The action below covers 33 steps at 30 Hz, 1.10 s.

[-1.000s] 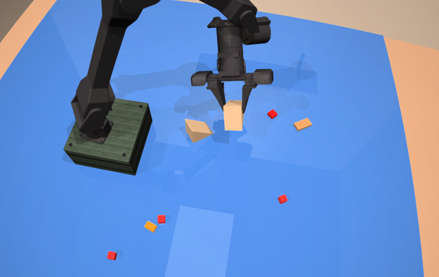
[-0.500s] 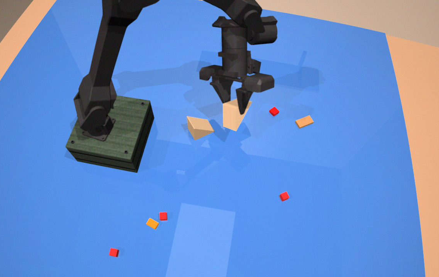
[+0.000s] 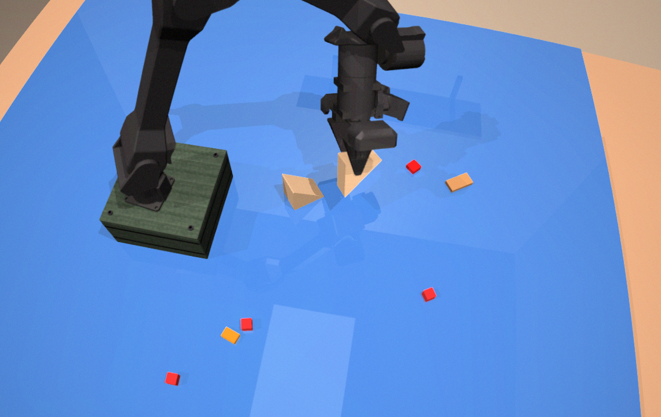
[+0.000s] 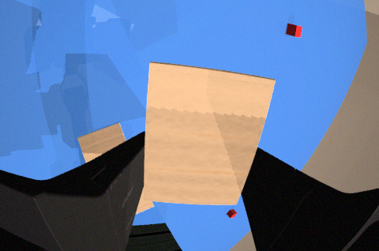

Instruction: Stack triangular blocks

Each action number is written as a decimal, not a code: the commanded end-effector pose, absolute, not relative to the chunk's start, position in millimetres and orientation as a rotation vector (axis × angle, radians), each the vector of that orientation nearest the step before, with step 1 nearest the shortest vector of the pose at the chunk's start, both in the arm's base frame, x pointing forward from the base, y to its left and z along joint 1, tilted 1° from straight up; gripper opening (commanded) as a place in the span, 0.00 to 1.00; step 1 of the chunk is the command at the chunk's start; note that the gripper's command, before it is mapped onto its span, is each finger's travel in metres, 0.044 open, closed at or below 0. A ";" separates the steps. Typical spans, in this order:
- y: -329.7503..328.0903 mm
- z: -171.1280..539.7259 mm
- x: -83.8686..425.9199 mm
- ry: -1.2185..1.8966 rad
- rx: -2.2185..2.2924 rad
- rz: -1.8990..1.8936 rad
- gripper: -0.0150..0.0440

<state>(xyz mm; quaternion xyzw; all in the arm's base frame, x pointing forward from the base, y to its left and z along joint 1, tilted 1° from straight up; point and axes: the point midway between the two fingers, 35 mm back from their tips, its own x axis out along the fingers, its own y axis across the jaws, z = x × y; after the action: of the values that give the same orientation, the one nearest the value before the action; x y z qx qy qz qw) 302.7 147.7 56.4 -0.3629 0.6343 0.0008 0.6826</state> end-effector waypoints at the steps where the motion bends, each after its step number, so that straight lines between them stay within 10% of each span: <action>1: 147.0 59.1 303.0 1.414 -0.694 -0.063 0.25; 33: 142.6 61.3 305.7 1.304 0.336 -0.695 0.25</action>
<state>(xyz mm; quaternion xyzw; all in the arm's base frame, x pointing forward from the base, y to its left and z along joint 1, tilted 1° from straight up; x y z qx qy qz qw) 305.3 142.7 58.0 0.1137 0.6014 -0.2967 0.7330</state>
